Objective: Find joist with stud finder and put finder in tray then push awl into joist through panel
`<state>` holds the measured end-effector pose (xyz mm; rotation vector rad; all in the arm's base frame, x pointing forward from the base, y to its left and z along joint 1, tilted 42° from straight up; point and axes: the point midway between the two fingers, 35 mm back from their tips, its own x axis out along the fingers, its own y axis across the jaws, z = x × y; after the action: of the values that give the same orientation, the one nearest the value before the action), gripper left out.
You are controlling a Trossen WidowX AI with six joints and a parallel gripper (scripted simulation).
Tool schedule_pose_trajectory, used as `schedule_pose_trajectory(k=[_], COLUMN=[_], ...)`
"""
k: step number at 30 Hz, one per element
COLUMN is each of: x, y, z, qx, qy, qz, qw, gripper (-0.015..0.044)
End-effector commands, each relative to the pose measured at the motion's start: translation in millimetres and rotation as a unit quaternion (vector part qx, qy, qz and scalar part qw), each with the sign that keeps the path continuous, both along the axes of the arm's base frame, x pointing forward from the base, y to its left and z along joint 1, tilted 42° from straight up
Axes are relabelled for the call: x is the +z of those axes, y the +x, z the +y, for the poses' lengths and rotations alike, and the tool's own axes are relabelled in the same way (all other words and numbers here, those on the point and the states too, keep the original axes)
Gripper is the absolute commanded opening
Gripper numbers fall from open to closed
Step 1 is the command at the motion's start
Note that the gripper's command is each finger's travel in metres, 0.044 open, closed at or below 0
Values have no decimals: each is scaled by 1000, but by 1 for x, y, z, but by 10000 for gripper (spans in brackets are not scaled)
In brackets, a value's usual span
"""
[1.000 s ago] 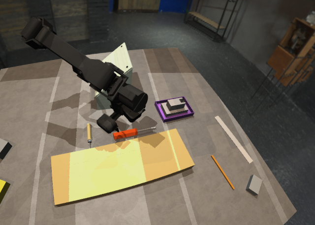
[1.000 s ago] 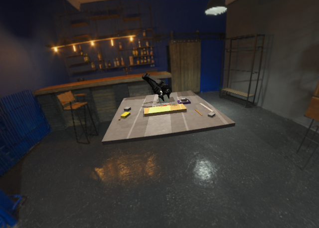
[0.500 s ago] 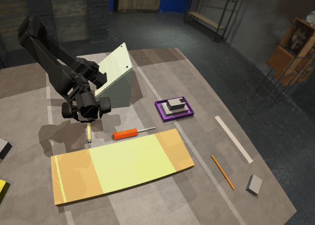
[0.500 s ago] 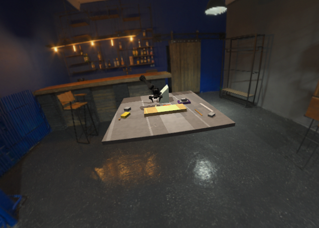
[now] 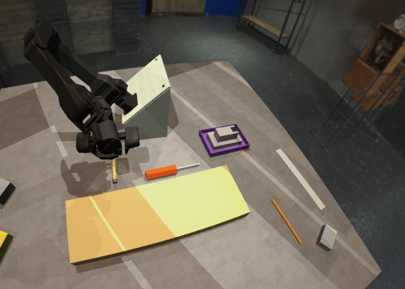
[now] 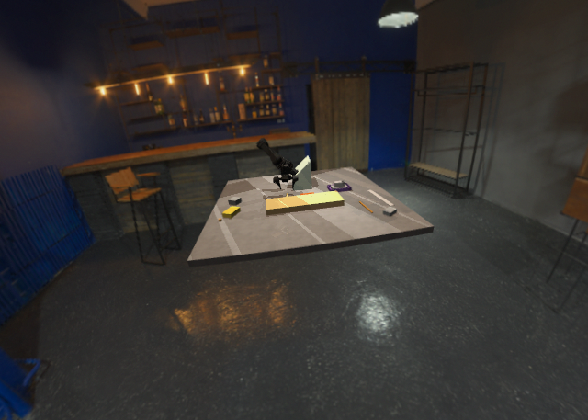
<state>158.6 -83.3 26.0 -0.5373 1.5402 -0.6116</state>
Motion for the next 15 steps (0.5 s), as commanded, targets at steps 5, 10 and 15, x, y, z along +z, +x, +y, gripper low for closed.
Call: schedule_pose_trajectory(k=[5, 10, 15], x=[-6, -12, -18], y=[3, 3, 3], z=[-6, -12, -17], qx=[1, 1, 1], qy=[0, 0, 0], qz=[0, 0, 0], qw=[1000, 1000, 1000], gripper=[440, 440, 440])
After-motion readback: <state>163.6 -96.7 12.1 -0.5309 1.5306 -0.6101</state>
